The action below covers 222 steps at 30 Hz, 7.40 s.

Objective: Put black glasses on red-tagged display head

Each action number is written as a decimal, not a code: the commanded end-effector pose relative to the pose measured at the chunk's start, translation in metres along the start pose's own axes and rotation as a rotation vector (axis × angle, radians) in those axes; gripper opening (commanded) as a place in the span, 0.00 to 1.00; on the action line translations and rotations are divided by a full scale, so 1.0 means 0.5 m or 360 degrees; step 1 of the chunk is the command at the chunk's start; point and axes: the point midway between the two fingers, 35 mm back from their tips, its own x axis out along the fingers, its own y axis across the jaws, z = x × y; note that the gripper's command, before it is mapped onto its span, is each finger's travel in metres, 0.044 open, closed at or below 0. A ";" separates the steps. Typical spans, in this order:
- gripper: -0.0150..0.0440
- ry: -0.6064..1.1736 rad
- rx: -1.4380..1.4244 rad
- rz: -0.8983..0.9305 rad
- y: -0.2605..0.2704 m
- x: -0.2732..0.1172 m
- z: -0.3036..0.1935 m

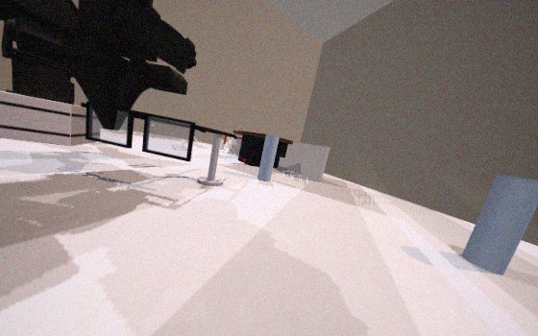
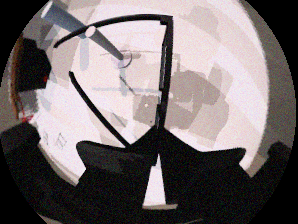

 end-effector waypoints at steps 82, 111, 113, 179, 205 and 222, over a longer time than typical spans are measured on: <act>0.25 0.0000 0.0826 0.0006 0.096 0.000 0.132; 0.25 -0.0002 0.0826 0.0002 0.049 0.000 0.144; 0.25 -0.0002 0.0826 0.0002 0.046 0.000 0.145; 0.25 -0.0006 0.0826 -0.0001 -0.011 -0.002 0.188; 0.25 -0.0005 0.0826 -0.0001 -0.005 -0.002 0.177; 0.25 -0.0004 0.0748 0.0001 0.024 -0.124 0.162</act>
